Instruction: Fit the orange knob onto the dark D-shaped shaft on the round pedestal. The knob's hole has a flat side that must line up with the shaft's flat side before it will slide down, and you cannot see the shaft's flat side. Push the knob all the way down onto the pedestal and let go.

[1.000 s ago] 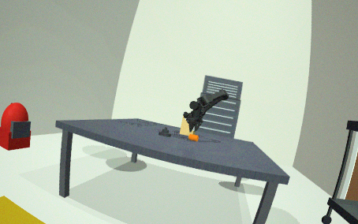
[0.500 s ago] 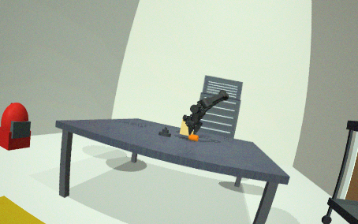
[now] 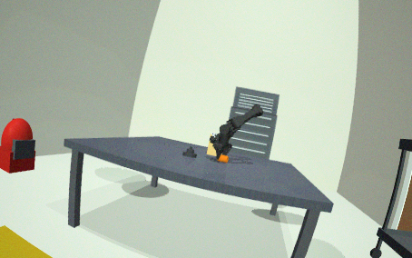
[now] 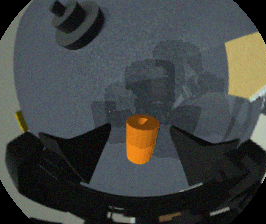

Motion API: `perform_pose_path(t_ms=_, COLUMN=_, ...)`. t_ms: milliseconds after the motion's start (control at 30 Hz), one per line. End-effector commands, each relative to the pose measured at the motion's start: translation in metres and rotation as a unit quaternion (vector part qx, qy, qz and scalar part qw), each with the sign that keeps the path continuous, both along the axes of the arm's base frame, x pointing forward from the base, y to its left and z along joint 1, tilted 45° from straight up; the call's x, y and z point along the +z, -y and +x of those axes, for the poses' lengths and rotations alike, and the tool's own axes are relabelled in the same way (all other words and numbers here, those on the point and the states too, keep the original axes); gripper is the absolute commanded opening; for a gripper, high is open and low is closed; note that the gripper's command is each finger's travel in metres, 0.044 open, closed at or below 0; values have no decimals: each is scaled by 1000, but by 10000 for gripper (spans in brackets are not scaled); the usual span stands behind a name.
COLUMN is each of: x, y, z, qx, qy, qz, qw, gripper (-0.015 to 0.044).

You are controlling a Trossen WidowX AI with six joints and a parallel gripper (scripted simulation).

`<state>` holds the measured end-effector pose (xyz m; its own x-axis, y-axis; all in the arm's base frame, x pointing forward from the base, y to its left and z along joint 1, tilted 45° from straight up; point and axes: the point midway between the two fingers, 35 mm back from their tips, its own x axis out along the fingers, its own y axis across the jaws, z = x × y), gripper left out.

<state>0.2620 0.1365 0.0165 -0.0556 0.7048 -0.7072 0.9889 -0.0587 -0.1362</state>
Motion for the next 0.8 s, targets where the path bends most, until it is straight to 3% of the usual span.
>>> perform_pose_path(t_ms=0, x=-2, y=-2, z=-1, qx=-1, qy=-2, qz=3, qw=1000, gripper=361)
perform_pose_path(t_ms=167, x=-2, y=-2, z=-1, qx=-1, qy=-2, qz=3, qw=1000, gripper=240)
perform_pose_path(t_ms=533, x=-2, y=-2, z=-1, qx=-1, qy=-2, qz=3, qw=1000, gripper=240)
perform_pose_path(t_ms=767, x=-2, y=-2, z=-1, qx=-1, qy=-2, qz=3, qw=1000, gripper=193)
